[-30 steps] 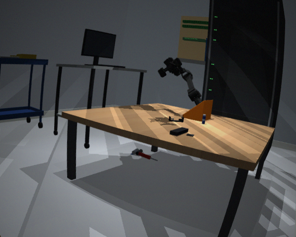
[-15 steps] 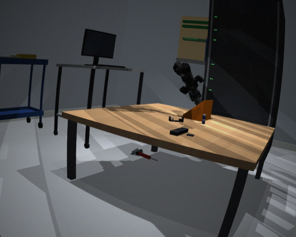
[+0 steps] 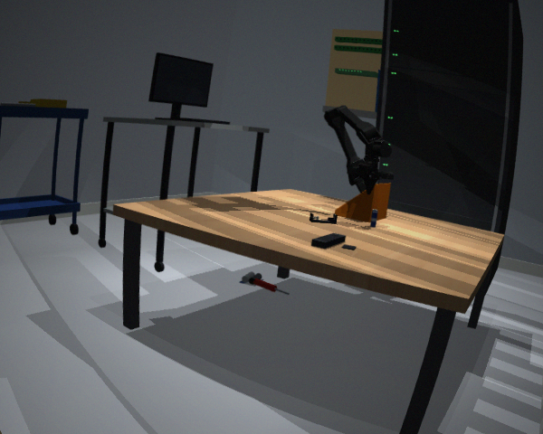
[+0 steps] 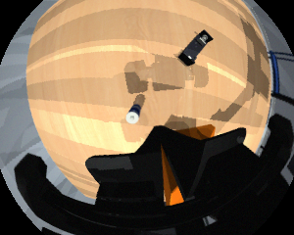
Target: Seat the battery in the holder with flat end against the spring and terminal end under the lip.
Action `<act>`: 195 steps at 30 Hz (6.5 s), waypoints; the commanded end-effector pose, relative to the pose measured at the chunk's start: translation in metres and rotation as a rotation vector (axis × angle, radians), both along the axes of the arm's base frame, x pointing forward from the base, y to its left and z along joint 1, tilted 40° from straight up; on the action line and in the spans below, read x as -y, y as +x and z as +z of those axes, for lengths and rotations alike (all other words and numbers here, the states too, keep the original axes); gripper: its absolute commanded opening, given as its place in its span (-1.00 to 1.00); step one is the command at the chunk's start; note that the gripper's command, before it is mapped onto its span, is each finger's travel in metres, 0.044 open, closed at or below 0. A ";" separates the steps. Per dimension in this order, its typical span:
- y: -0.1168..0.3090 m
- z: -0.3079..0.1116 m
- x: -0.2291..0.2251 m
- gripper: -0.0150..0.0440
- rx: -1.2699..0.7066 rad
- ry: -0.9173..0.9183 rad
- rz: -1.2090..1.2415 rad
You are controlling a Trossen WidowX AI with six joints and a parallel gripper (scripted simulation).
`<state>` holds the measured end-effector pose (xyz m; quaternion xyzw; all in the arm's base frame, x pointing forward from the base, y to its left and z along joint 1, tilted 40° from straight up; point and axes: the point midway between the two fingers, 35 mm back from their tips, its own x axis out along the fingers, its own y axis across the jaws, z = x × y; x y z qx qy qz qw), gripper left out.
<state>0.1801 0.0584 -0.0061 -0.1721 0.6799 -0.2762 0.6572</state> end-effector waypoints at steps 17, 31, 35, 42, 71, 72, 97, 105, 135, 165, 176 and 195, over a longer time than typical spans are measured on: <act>-0.009 -0.061 0.053 -0.49 -0.010 -0.044 -0.002; -0.005 -0.071 0.039 -0.49 -0.009 -0.041 -0.002; -0.004 -0.075 0.034 -0.49 -0.009 -0.040 -0.002; -0.002 -0.083 0.025 -0.49 -0.009 -0.039 -0.002; 0.006 -0.070 -0.028 -0.49 -0.007 -0.036 0.001; 0.006 -0.062 -0.034 -0.49 -0.008 -0.036 0.000; 0.007 -0.076 -0.037 0.31 -0.452 0.022 0.571; 0.005 -0.108 -0.024 0.31 -0.913 0.090 1.165; 0.004 -0.121 -0.015 0.31 -0.952 0.095 1.216; 0.000 -0.149 0.009 -0.16 -0.953 0.094 1.214; 0.002 -0.138 -0.001 -0.24 -0.952 0.095 1.215; 0.043 -0.079 0.001 -0.24 -1.041 0.141 1.363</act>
